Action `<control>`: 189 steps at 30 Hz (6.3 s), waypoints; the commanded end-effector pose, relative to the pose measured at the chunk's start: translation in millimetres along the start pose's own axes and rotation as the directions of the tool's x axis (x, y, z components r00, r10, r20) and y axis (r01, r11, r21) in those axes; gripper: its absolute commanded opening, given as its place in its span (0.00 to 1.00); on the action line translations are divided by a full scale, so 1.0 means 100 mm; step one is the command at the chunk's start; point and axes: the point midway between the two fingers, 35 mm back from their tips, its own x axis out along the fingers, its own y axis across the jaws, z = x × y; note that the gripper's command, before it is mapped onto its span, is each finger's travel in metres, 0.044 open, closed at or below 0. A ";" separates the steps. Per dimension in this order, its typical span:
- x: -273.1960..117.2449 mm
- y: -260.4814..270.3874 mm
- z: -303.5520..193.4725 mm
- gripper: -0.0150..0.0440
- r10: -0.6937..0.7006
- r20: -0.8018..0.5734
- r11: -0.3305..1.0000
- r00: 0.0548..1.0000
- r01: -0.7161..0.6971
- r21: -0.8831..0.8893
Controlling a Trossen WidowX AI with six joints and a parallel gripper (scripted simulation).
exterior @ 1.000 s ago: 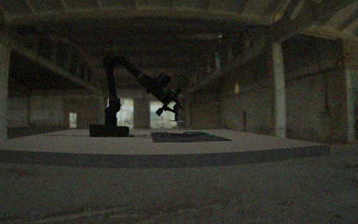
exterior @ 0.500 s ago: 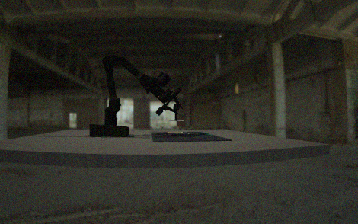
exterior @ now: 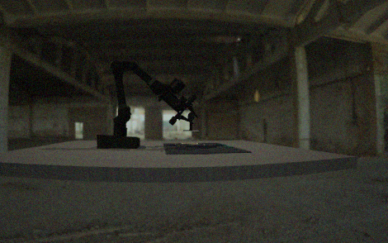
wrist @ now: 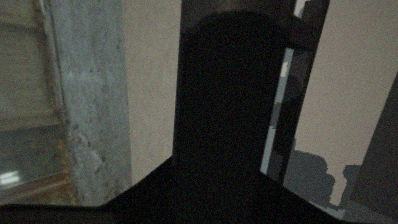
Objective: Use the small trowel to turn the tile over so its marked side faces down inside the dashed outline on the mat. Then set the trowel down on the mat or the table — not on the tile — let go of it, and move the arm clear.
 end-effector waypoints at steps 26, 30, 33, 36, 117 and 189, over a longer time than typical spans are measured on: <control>0.27 0.28 -0.82 0.25 -0.053 -0.033 0.998 0.998 0.052 -0.022; 0.33 0.32 -1.06 0.25 -0.064 -0.034 0.998 0.997 0.063 -0.022; 0.37 0.34 -1.23 0.25 -0.069 -0.031 0.998 0.997 0.069 -0.017; 0.40 0.35 -1.41 0.25 -0.073 -0.028 0.997 0.997 0.072 -0.012; 0.39 -0.61 -3.94 0.25 0.010 -0.029 1.000 1.000 -0.009 0.028; 1.21 0.48 -1.18 0.25 -0.101 0.440 0.924 0.892 -0.080 0.374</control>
